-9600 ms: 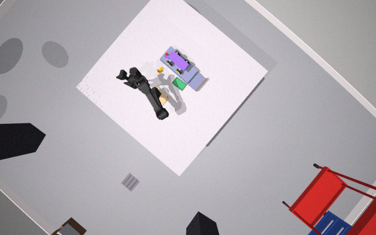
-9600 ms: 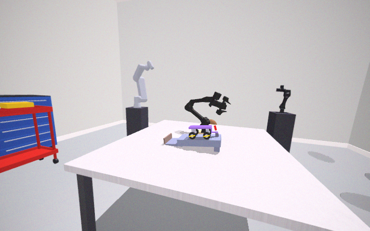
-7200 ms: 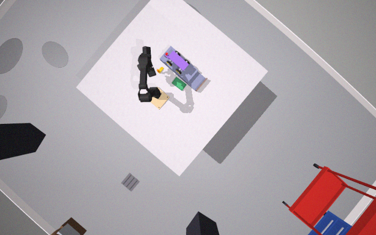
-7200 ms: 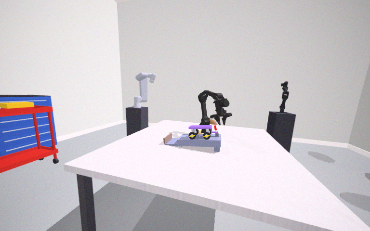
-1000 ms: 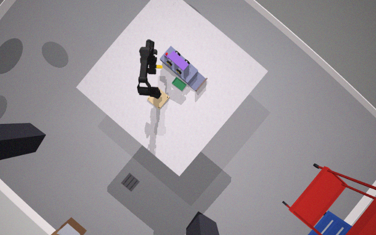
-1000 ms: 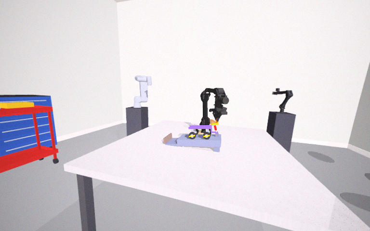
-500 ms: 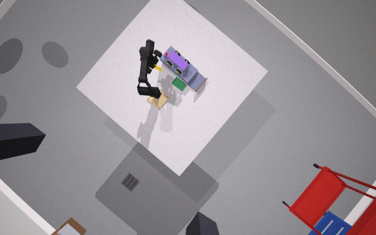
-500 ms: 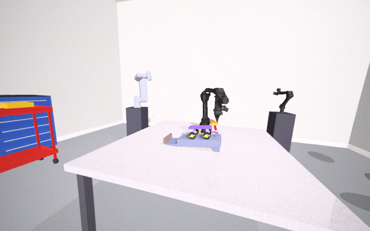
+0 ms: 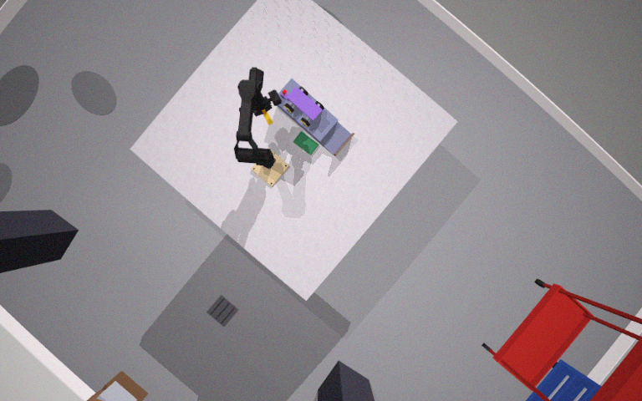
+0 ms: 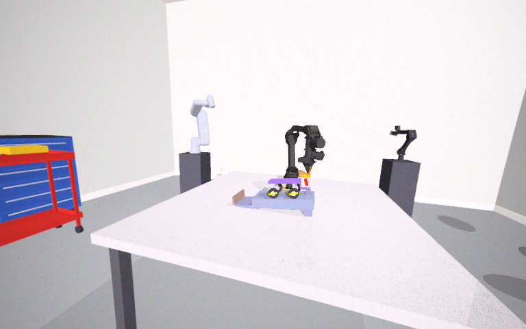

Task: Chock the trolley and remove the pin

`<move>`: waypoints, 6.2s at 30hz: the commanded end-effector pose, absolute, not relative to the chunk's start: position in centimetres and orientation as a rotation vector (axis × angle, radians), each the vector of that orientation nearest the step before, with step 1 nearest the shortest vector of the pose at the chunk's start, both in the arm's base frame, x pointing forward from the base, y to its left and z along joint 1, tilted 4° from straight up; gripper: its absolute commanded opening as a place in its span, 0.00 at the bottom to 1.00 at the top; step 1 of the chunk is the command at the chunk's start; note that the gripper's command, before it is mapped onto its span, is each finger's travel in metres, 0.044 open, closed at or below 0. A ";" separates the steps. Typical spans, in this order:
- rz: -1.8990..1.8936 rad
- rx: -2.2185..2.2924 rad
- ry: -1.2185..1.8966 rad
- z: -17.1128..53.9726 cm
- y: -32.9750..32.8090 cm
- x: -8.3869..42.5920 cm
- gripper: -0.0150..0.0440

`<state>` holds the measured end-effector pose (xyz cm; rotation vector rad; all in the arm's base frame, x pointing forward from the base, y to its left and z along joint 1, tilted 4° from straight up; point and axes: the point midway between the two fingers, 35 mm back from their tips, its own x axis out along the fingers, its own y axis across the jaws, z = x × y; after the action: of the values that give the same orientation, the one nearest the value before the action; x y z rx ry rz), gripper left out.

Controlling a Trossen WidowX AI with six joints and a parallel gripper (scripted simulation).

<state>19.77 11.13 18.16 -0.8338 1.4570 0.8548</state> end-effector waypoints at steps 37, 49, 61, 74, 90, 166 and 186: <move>-0.244 0.206 1.603 18.3 11.1 19.8 0.25; -0.579 0.526 1.538 18.3 11.1 19.8 0.25; -0.909 0.842 1.419 18.2 11.1 19.8 0.25; -1.255 1.175 1.226 18.2 11.1 19.8 0.25; -1.334 1.250 1.169 18.1 8.8 20.2 0.25; -1.286 1.332 1.227 17.0 -17.0 24.0 0.25; -1.284 1.333 1.225 16.0 -17.6 26.8 0.25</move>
<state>26.56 -17.59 16.15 1.3247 1.2314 -1.2877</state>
